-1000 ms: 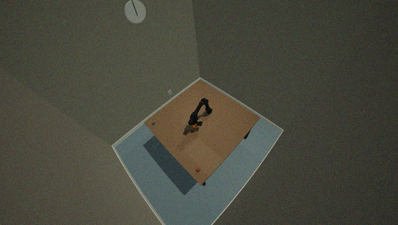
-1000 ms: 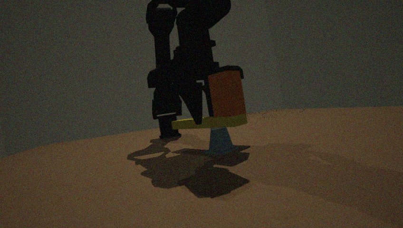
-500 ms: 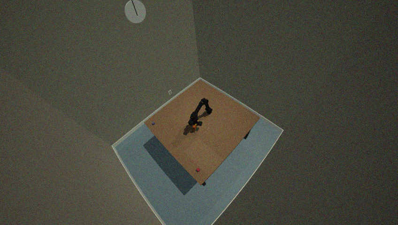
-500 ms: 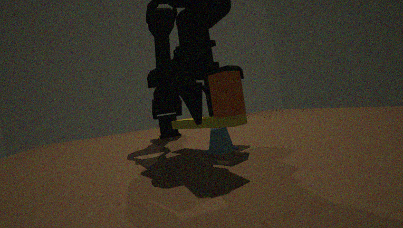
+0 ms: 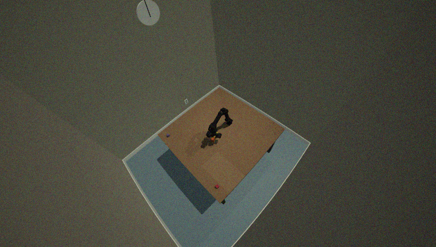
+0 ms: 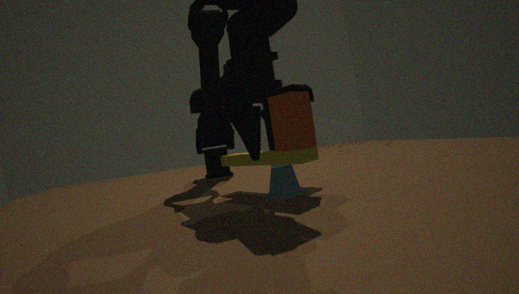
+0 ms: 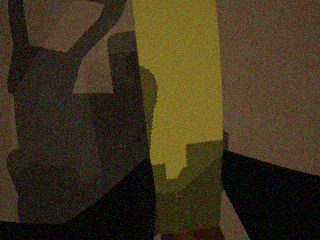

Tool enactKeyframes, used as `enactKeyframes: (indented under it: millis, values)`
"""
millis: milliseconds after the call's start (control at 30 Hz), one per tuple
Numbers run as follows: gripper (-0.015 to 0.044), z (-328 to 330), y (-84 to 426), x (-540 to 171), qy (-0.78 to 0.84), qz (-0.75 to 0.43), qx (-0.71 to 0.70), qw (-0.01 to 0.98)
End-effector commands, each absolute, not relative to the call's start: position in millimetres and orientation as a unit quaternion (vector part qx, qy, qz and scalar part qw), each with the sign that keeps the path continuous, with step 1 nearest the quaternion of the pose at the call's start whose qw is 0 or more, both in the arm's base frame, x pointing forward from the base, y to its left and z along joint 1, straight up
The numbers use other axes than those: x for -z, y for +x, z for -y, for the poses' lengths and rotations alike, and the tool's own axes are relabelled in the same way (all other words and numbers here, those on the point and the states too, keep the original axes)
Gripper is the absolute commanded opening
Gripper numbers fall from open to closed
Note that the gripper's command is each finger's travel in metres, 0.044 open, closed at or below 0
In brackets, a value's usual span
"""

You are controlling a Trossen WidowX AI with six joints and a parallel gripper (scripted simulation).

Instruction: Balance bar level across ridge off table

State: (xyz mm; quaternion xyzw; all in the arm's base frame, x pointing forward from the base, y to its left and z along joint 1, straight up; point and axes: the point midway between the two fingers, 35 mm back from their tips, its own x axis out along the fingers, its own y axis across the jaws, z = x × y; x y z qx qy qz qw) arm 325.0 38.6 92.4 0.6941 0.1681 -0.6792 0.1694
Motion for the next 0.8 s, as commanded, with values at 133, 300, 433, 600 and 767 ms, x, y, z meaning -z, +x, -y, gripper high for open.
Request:
enactKeyframes:
  millis: [133, 300, 433, 600, 767]
  values:
    - [0.0000, -38.6, 325.0, -92.4, 0.694, -0.168, 0.679, 0.169]
    - [0.0000, -38.6, 325.0, -92.4, 0.694, -0.168, 0.679, 0.169]
    - [0.0026, -38.6, 325.0, -92.4, 0.694, -0.168, 0.679, 0.169]
    - [0.0157, -38.6, 325.0, -92.4, 0.694, -0.168, 0.679, 0.169]
    - [0.0167, -38.6, 325.0, -92.4, 0.694, -0.168, 0.679, 0.169]
